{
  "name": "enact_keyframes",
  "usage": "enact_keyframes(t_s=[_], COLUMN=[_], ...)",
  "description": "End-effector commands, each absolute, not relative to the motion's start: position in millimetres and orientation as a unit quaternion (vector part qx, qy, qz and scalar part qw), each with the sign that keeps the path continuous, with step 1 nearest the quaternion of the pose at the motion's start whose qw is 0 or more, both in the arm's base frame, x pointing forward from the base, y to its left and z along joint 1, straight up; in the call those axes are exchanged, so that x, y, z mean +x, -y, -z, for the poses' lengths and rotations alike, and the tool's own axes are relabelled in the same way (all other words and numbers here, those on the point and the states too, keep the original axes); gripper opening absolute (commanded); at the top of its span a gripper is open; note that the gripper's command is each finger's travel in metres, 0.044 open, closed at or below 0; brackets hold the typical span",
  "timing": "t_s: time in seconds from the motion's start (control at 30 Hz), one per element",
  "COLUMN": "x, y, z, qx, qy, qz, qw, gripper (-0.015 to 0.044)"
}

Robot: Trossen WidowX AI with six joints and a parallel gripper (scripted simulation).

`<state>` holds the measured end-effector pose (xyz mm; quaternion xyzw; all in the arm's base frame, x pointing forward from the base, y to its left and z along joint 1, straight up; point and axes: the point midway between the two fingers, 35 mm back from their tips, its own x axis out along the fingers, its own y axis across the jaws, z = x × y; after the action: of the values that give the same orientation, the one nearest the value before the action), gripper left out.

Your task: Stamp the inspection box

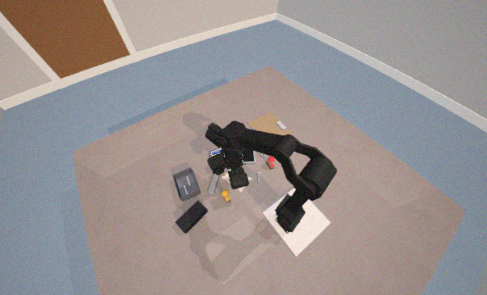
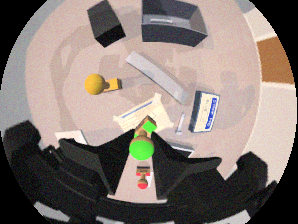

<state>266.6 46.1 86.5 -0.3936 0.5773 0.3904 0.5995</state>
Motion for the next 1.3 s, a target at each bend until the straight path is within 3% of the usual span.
enact_keyframes(t_s=[0.0,0.73,1.27], x=[267,265,317], y=[-47,-46,-75], z=[-93,-126,-137], qx=[-0.393,-0.393,-0.393], qy=[-0.576,-0.576,-0.574], qz=[-0.391,-0.391,-0.391], qw=[0.601,0.601,0.603], gripper=[0.0,0.0,0.0])
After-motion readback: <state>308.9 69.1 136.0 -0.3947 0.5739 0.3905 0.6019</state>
